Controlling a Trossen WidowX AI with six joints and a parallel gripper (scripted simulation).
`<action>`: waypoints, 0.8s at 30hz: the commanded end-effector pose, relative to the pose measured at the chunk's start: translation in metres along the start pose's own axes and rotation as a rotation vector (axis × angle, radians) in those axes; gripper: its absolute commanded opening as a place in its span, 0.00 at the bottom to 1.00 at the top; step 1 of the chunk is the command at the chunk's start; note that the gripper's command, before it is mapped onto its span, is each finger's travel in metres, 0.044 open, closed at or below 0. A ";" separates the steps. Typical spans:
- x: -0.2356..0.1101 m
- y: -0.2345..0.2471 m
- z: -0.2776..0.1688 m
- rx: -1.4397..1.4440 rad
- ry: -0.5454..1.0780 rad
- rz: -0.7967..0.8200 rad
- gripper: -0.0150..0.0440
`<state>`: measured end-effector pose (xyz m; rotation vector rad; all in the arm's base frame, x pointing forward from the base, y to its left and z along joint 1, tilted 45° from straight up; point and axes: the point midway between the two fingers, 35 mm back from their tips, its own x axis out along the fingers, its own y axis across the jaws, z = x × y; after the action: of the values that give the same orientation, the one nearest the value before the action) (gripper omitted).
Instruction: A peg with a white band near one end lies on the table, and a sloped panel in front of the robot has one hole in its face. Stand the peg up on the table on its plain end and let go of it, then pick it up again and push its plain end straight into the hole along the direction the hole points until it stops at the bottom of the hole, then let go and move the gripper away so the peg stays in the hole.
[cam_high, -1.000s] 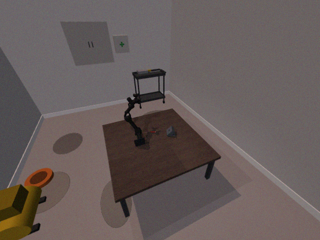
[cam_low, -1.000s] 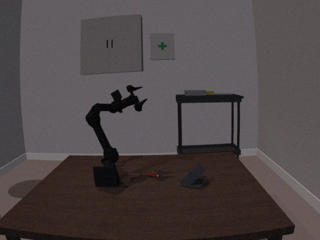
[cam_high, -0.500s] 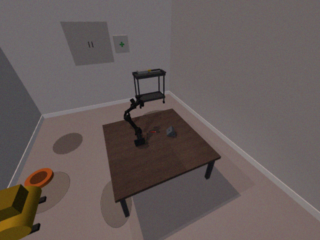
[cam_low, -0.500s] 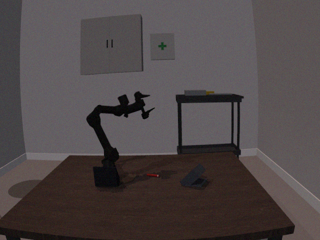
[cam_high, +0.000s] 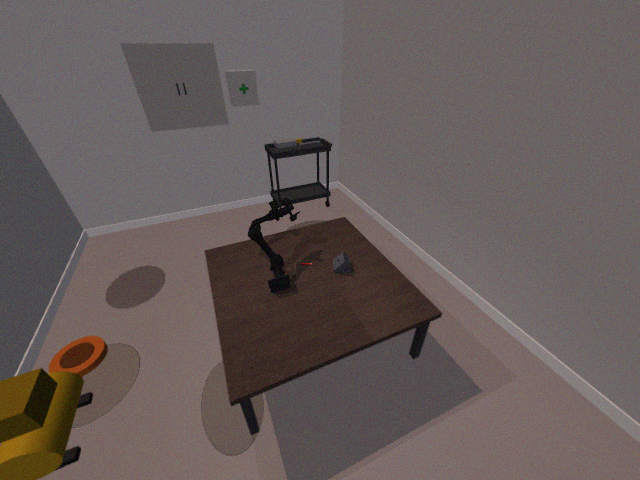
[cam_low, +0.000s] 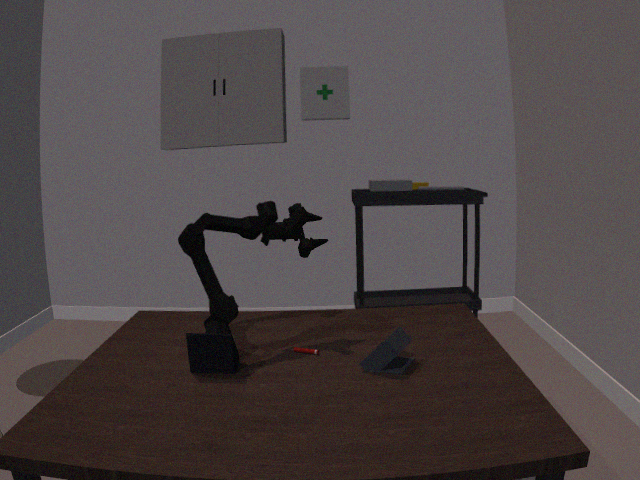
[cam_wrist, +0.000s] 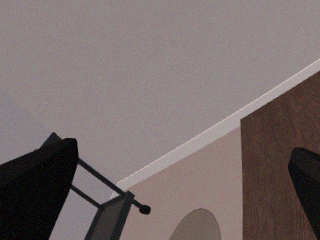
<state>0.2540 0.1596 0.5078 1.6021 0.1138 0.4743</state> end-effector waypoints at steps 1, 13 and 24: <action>0.013 -0.035 0.000 -0.113 0.017 -0.104 1.00; 0.033 -0.127 0.014 -0.379 0.091 -0.398 1.00; 0.029 -0.212 0.032 -0.539 0.268 -0.675 1.00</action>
<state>0.3320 0.1659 0.3375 0.9617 0.5586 0.1862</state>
